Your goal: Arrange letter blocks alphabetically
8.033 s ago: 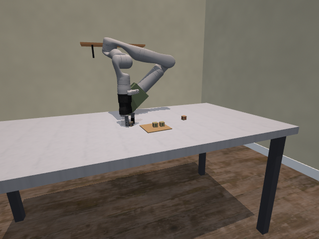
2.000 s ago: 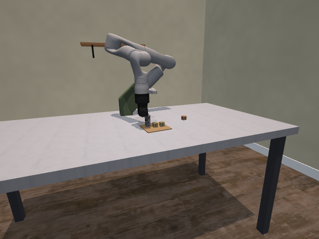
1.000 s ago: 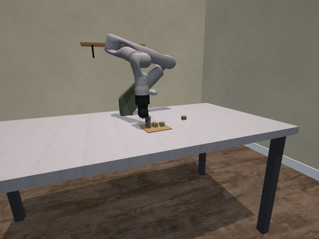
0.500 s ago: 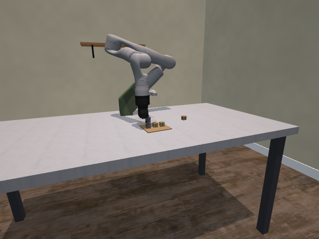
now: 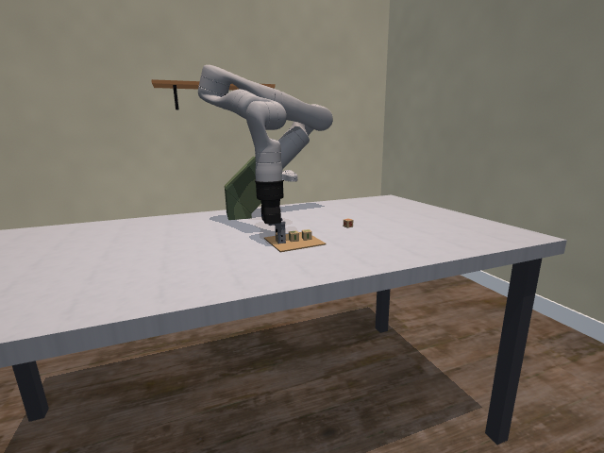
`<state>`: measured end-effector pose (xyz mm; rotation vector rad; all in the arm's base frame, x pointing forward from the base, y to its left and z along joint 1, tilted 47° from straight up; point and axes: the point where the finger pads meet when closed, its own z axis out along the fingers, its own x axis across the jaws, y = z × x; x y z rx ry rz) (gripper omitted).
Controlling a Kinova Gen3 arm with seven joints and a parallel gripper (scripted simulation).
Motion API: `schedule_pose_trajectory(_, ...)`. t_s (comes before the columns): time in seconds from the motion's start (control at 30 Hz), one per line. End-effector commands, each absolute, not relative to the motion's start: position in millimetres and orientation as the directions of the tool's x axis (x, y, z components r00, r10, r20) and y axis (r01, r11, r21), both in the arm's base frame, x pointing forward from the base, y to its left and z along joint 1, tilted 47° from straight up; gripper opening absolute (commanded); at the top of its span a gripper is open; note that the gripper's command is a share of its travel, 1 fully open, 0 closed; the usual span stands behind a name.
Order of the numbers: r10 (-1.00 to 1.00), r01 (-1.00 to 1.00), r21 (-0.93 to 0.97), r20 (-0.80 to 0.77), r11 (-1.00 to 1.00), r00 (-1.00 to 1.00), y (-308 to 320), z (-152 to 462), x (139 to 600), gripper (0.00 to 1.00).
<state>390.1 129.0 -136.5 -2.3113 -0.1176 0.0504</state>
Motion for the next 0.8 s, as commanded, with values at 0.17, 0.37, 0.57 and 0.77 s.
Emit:
schedule_pose_trajectory(0.17, 0.100, 0.069, -0.736, 0.002, -0.674, 0.995, 128.1, -136.1, 390.8, 0.49)
schedule_pose_trajectory(0.37, 0.100, 0.069, -0.736, 0.002, -0.674, 0.995, 128.1, -136.1, 390.8, 0.49)
schedule_pose_trajectory(0.57, 0.100, 0.069, -0.736, 0.002, -0.674, 0.995, 128.1, -136.1, 390.8, 0.49)
schedule_pose_trajectory(0.77, 0.100, 0.069, -0.736, 0.002, -0.674, 0.995, 128.1, -136.1, 390.8, 0.61)
